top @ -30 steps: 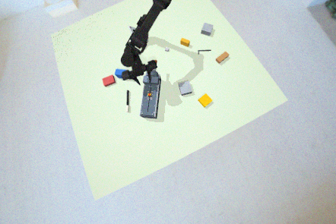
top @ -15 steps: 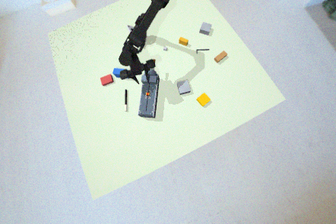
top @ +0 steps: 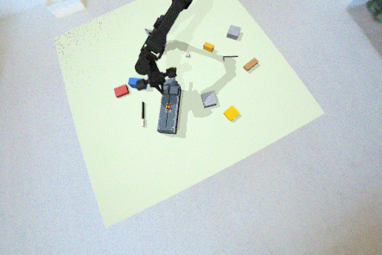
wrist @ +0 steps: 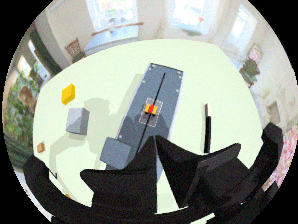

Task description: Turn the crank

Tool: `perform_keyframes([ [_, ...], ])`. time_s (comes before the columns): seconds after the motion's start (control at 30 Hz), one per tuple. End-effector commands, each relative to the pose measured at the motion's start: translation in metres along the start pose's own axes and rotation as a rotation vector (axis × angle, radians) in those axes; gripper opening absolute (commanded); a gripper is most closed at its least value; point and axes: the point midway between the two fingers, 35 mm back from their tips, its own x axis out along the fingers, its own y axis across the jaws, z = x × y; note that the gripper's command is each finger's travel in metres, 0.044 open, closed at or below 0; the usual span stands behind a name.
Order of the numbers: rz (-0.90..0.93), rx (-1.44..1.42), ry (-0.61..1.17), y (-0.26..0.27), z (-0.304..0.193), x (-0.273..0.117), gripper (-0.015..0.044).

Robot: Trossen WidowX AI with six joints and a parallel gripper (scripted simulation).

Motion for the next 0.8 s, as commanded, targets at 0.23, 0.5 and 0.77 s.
perform_keyframes([
  [0.23, 0.000, 0.000, 0.000, 0.0000, 0.0000, 0.0000, 0.0000],
  [0.5, 0.000, 0.000, 0.000, 0.0000, 0.0000, 0.0000, 0.0079],
  [0.77, 0.000, 0.000, 0.000, 0.0000, 0.0000, 0.0000, 0.0289],
])
